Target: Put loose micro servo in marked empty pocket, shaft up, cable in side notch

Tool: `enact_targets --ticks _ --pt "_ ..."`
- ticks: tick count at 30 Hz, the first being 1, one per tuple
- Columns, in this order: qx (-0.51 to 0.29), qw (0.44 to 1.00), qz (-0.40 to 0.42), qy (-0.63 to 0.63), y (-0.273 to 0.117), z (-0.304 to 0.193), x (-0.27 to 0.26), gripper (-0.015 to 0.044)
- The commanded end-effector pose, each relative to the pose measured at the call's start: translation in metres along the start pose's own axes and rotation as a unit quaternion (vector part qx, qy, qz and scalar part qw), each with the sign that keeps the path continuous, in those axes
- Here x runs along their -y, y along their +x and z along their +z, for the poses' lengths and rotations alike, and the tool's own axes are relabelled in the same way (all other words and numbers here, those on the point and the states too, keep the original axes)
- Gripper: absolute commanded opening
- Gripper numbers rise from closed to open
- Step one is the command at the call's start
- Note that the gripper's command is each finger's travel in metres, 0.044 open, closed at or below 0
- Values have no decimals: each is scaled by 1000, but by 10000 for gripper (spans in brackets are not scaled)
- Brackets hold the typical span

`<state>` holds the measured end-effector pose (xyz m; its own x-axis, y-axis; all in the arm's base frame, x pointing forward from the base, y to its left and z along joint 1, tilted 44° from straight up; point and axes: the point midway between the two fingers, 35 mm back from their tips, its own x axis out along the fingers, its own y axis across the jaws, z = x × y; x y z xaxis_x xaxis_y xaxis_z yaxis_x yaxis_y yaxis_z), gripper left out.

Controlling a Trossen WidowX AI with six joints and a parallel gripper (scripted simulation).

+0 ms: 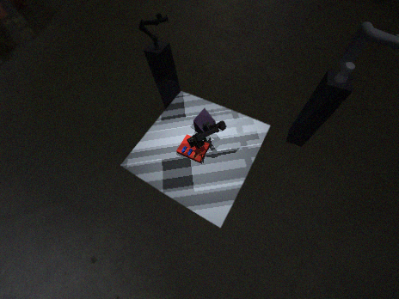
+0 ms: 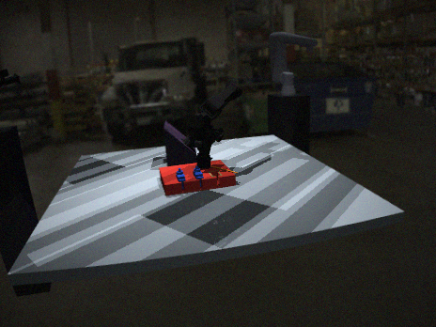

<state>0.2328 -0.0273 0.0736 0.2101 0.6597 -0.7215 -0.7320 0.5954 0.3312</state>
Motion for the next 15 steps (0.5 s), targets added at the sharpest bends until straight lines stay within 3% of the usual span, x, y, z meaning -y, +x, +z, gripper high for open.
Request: enact_targets --ticks 1,3,15 --pt "3 1000 0 1 -2 1 0 39" --pt "3 1000 0 1 -7 1 0 0" --pt "3 1000 0 1 -30 4 -9 0"
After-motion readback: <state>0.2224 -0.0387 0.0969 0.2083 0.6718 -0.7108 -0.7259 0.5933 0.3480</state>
